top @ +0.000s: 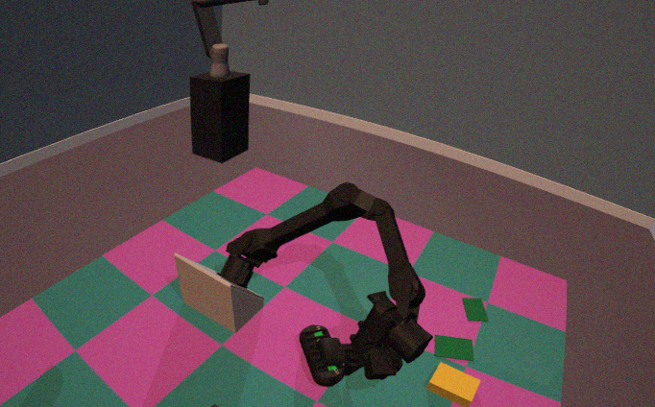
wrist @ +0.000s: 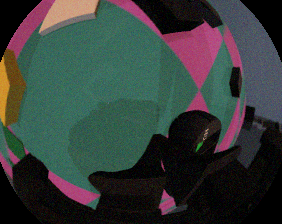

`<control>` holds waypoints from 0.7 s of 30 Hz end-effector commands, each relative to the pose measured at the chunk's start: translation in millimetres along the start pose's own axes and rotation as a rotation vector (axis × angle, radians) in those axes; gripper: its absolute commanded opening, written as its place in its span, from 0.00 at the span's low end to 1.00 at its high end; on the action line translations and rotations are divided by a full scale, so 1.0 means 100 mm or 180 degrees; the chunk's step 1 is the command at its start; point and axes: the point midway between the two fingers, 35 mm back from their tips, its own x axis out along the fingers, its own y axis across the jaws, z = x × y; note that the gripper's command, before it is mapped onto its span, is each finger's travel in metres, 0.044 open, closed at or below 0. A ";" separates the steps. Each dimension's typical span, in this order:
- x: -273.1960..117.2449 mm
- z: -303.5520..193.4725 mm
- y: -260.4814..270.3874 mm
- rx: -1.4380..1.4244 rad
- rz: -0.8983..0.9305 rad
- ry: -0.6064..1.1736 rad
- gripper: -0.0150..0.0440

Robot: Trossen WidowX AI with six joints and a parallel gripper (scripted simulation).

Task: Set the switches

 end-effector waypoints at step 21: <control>0.05 0.01 -0.16 -0.0008 -0.0005 0.0009 0.25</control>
